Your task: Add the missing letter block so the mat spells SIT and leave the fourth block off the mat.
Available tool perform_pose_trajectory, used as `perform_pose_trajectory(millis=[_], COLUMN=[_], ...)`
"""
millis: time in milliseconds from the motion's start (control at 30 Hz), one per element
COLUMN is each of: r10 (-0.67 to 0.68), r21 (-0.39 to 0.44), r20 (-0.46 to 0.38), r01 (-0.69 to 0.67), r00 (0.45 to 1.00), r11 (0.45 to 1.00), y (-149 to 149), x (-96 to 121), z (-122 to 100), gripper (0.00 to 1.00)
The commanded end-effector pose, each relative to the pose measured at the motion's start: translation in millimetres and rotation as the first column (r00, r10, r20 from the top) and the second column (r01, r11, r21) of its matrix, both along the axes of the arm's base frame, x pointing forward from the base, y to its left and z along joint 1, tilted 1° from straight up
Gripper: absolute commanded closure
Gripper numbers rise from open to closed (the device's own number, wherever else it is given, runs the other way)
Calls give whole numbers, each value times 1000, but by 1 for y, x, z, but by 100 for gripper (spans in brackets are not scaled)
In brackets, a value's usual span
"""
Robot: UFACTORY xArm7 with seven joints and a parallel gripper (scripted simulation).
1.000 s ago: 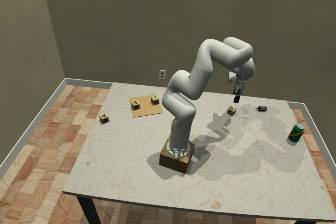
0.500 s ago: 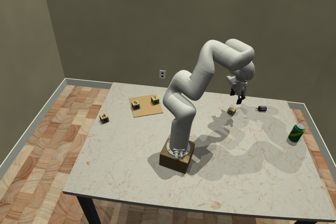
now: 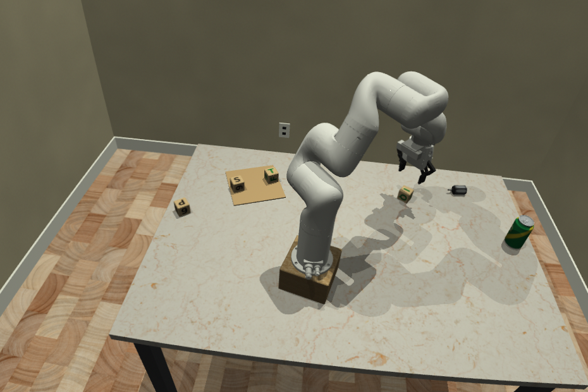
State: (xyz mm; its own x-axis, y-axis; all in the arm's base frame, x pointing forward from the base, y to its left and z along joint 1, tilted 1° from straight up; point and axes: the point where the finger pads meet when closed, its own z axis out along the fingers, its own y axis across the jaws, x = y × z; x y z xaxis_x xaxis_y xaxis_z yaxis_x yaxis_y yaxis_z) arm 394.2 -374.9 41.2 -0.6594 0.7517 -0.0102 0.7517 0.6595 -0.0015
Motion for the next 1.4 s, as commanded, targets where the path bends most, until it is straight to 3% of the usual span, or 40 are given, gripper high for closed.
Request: perform_pose_trajectory(millis=[0, 200, 233, 1367], r10=[139, 212, 212, 212], r21=[0, -1, -1, -1], r20=[9, 11, 11, 11], r01=[-139, -212, -212, -212], r00=[990, 977, 977, 977], r11=[990, 977, 977, 977], y=[-1, -1, -1, -1], x=[2, 2, 2, 2], z=[-1, -2, -2, -2], gripper=[0, 0, 13, 13])
